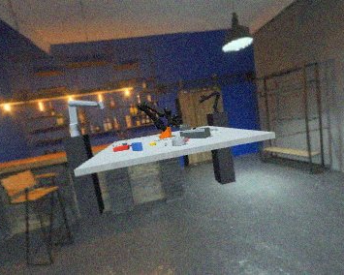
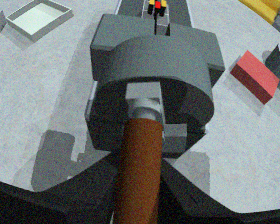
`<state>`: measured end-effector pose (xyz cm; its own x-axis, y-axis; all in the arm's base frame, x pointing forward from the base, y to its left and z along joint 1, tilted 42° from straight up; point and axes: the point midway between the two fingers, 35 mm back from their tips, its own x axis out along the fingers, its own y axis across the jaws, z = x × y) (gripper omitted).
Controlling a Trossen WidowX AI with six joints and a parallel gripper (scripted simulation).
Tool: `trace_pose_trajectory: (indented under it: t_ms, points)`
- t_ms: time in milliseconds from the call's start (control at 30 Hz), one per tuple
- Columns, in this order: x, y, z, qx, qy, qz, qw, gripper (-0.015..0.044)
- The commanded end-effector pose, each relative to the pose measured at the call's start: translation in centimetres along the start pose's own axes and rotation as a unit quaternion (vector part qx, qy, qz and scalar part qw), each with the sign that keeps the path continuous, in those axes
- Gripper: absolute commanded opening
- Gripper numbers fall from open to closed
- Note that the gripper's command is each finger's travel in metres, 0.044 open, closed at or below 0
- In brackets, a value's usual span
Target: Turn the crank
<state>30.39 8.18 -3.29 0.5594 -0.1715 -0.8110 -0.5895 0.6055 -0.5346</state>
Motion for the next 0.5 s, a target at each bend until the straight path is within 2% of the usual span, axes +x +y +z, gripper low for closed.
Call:
trace_pose_trajectory:
  t_ms: [0,467]
  points:
    - [0.19,0.88,-0.22,-0.004,0.001,0.012,1.0,0.0]
    - [0.41,1.23,-0.42,-0.004,0.001,0.012,1.0,0.0]
